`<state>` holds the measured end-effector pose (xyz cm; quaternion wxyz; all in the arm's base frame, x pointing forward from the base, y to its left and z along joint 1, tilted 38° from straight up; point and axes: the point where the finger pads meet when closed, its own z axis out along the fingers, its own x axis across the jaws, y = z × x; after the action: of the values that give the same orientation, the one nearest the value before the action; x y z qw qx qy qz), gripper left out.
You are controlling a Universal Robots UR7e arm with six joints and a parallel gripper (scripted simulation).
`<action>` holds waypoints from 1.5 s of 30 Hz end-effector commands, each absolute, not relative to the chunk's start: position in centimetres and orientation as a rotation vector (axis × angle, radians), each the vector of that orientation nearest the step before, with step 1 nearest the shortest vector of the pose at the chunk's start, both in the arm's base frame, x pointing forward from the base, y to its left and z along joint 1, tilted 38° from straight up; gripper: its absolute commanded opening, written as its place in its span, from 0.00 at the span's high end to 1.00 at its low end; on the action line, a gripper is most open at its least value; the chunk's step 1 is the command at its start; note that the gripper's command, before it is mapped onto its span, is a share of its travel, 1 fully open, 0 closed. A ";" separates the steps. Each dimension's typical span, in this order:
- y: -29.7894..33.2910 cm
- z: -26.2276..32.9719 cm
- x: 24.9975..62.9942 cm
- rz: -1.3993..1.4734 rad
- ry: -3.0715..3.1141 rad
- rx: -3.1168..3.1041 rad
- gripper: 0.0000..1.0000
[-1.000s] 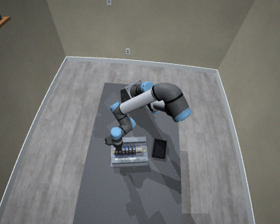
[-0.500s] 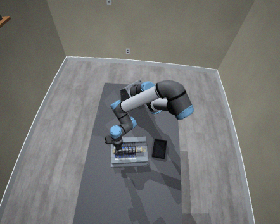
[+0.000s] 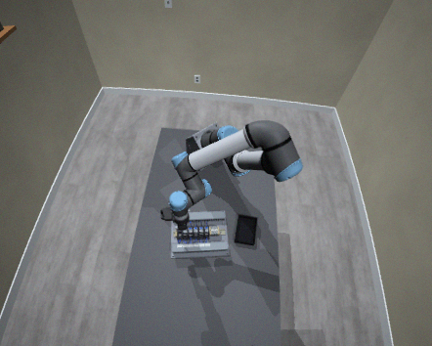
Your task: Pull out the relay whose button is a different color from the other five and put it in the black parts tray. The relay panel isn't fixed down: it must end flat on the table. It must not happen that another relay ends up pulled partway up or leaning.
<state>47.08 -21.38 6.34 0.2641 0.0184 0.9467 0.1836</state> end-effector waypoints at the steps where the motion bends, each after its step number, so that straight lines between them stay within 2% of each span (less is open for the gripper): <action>1: -21.6 6.9 46.8 0.496 2.559 0.049 1.00; 45: -22.0 7.7 46.3 0.496 2.559 0.049 1.00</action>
<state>46.26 -21.94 7.68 0.2639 0.0182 0.9467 0.1840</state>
